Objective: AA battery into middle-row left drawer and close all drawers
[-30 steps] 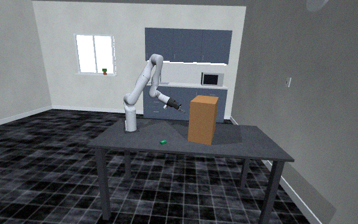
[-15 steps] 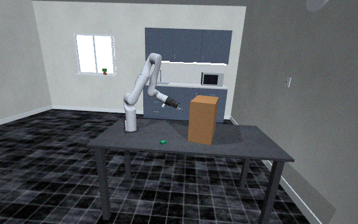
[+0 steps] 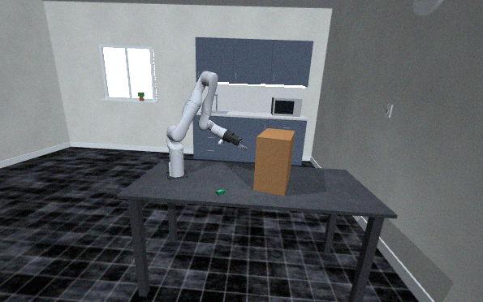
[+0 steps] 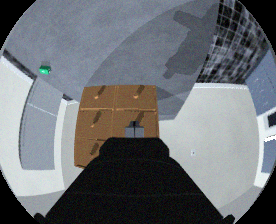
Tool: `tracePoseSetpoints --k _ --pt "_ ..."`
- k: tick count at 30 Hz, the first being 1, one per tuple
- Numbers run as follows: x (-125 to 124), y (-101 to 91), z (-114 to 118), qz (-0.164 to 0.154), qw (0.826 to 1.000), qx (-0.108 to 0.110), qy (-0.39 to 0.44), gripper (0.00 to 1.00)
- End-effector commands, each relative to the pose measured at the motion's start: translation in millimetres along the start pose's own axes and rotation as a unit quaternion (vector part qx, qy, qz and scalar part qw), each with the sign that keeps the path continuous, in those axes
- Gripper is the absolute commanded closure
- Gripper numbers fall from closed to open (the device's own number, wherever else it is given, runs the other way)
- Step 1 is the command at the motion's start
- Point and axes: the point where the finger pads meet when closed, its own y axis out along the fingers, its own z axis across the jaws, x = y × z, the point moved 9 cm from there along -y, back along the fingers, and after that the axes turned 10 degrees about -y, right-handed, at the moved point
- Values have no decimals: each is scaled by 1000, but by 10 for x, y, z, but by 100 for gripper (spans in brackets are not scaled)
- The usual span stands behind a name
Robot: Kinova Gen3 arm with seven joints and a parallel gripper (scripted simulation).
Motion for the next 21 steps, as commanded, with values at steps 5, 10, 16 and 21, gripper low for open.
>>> tracePoseSetpoints --k 5,10,16,21 --pt "11 -14 1 4 1000 0 0 100" --pt "21 -20 -1 8 1000 1 0 100" --pt "33 -26 -3 12 1000 1 0 100" --pt "51 -36 -6 18 1000 3 0 100"
